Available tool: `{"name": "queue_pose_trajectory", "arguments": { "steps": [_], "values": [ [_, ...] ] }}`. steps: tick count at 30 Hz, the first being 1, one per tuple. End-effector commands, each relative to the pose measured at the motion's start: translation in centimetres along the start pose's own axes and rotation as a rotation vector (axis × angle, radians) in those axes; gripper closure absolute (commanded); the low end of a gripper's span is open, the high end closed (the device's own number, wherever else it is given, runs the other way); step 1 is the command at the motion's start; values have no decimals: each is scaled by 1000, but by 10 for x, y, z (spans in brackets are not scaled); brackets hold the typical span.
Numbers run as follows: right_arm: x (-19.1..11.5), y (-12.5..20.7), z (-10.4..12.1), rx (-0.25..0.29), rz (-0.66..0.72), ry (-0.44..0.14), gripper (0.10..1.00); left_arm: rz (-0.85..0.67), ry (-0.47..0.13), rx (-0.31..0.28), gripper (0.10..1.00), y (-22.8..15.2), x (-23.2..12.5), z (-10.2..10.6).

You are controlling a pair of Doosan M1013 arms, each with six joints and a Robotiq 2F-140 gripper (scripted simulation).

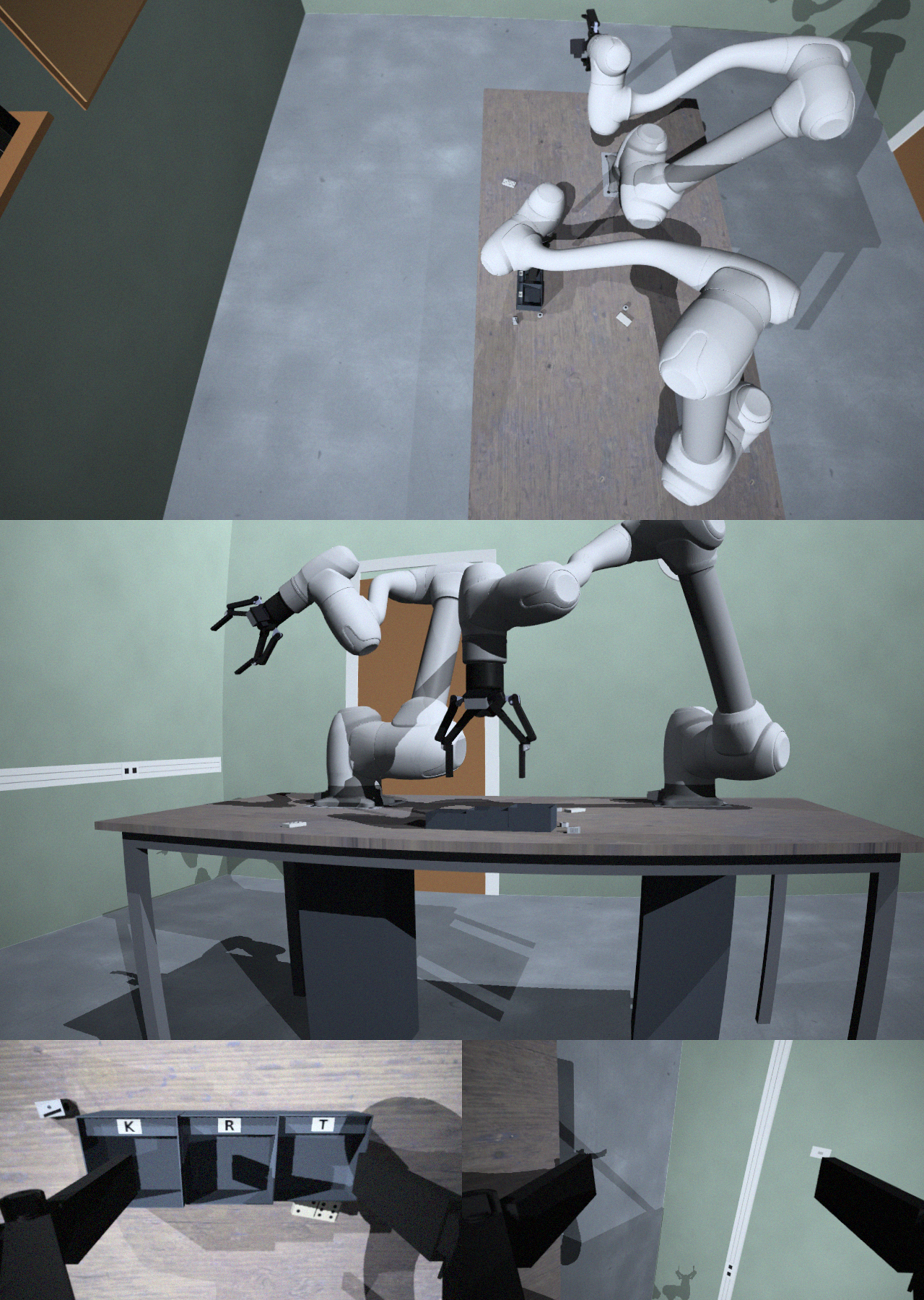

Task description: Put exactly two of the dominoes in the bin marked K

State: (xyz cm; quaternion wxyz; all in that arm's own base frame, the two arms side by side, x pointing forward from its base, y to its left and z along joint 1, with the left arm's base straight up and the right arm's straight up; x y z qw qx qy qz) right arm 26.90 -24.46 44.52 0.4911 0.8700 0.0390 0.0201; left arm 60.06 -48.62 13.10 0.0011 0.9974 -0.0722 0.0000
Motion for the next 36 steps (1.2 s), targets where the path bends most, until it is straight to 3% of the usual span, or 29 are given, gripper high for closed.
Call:
{"name": "queue_pose_trajectory", "arguments": {
  "steps": [1,33,36],
  "values": [
    [-1,1,0,-3,-3,2,98,7,2,4,98,-2,3,3],
    [-1,1,0,-3,-3,2,98,7,2,4,98,-2,3,3],
    [-1,1,0,-3,-3,2,98,7,4,2,98,-2,3,-28]
  ]
}}
Point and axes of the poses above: on each arm, the point where the finger pads meet when closed, its own z axis out along the fingers, its own y axis across the jaws, x = y × z, the point moved 2 cm from there along -z, back along the fingers, and after that the axes turned 6 degrees about z, right-handed, at the moved point
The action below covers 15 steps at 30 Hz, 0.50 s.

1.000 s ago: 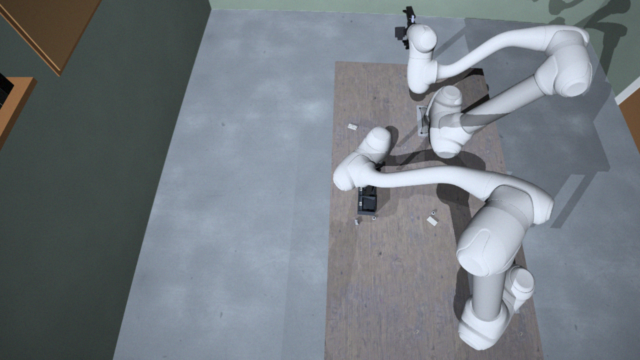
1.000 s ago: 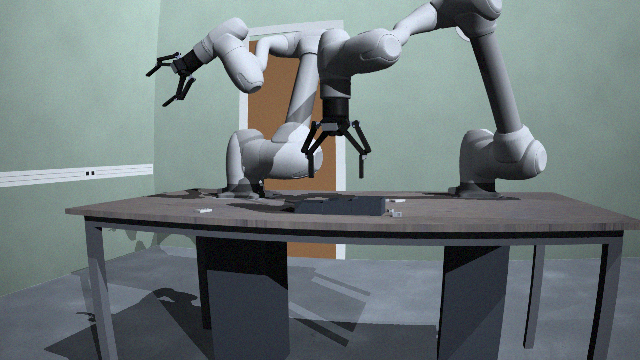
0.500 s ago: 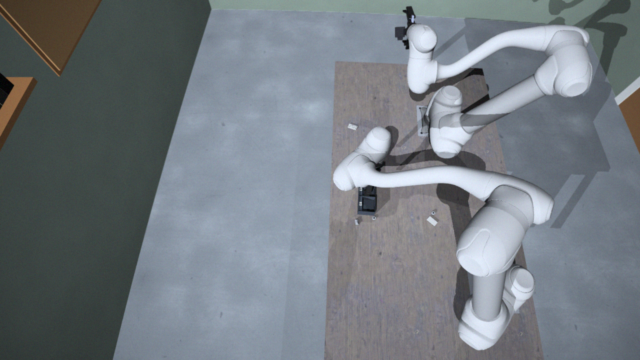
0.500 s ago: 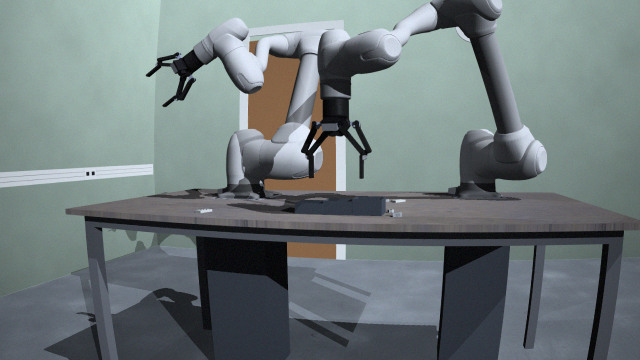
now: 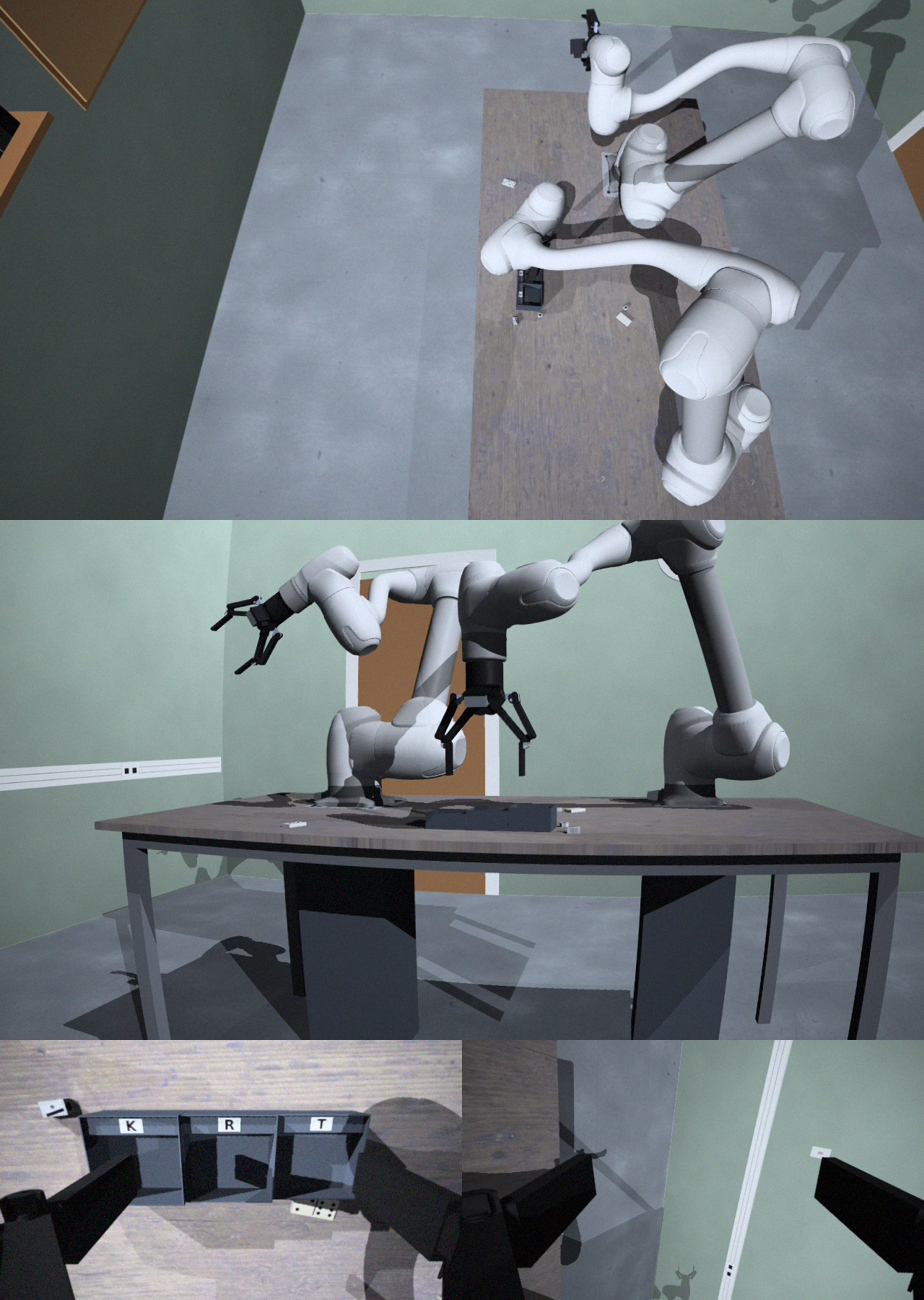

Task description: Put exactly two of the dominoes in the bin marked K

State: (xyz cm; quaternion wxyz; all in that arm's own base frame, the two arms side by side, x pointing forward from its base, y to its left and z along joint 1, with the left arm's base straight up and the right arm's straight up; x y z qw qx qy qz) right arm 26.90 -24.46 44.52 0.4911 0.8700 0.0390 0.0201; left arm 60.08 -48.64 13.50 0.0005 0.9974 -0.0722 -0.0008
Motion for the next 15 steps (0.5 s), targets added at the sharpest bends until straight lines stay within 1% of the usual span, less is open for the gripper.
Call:
{"name": "queue_pose_trajectory", "arguments": {
  "steps": [1,3,12,15],
  "values": [
    [-1,1,0,-3,-3,2,98,7,6,1,98,-3,3,-33],
    [-1,1,0,-3,-3,2,98,7,6,1,98,-3,3,-33],
    [-1,1,0,-3,-3,2,98,6,6,2,98,-3,2,-108],
    [-1,1,0,-3,-3,2,98,6,6,2,98,-3,2,-110]
  ]
}}
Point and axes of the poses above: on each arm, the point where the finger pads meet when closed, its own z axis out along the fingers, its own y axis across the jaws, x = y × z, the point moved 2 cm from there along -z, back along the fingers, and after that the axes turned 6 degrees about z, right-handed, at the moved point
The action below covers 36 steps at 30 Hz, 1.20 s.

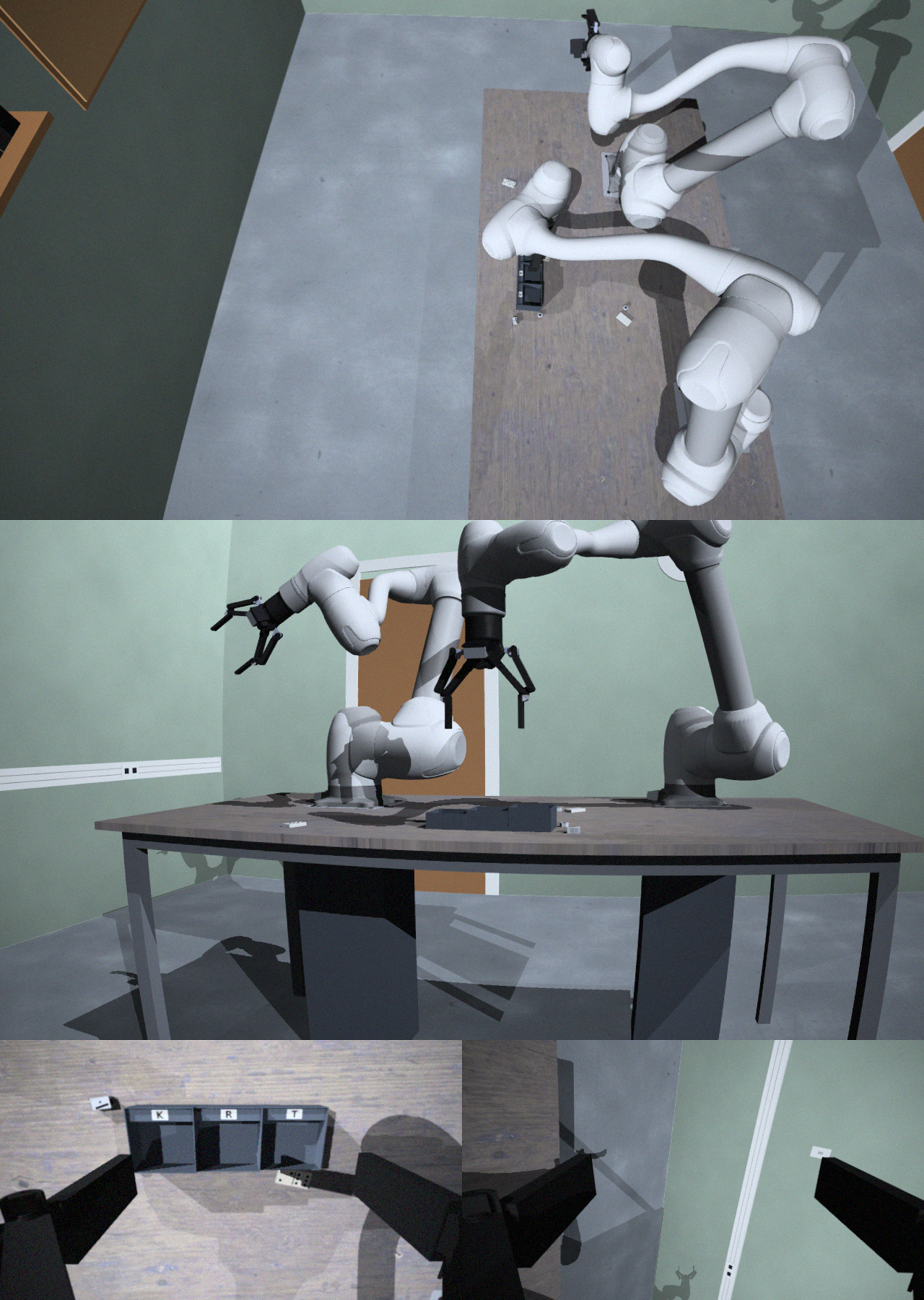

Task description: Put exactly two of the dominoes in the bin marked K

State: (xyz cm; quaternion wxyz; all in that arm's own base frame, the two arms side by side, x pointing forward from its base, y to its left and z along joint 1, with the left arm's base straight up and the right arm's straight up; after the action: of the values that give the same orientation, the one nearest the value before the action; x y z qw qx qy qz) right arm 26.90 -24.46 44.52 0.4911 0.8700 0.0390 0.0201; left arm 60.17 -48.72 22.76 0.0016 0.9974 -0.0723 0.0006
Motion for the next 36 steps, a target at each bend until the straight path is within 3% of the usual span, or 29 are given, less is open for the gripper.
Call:
{"name": "queue_pose_trajectory", "arguments": {
  "steps": [1,36],
  "values": [
    [-1,1,0,-3,-3,2,98,6,3,4,98,-3,1,-17],
    [-1,1,0,-3,-3,2,98,6,0,5,98,-4,0,-15]
  ]
}}
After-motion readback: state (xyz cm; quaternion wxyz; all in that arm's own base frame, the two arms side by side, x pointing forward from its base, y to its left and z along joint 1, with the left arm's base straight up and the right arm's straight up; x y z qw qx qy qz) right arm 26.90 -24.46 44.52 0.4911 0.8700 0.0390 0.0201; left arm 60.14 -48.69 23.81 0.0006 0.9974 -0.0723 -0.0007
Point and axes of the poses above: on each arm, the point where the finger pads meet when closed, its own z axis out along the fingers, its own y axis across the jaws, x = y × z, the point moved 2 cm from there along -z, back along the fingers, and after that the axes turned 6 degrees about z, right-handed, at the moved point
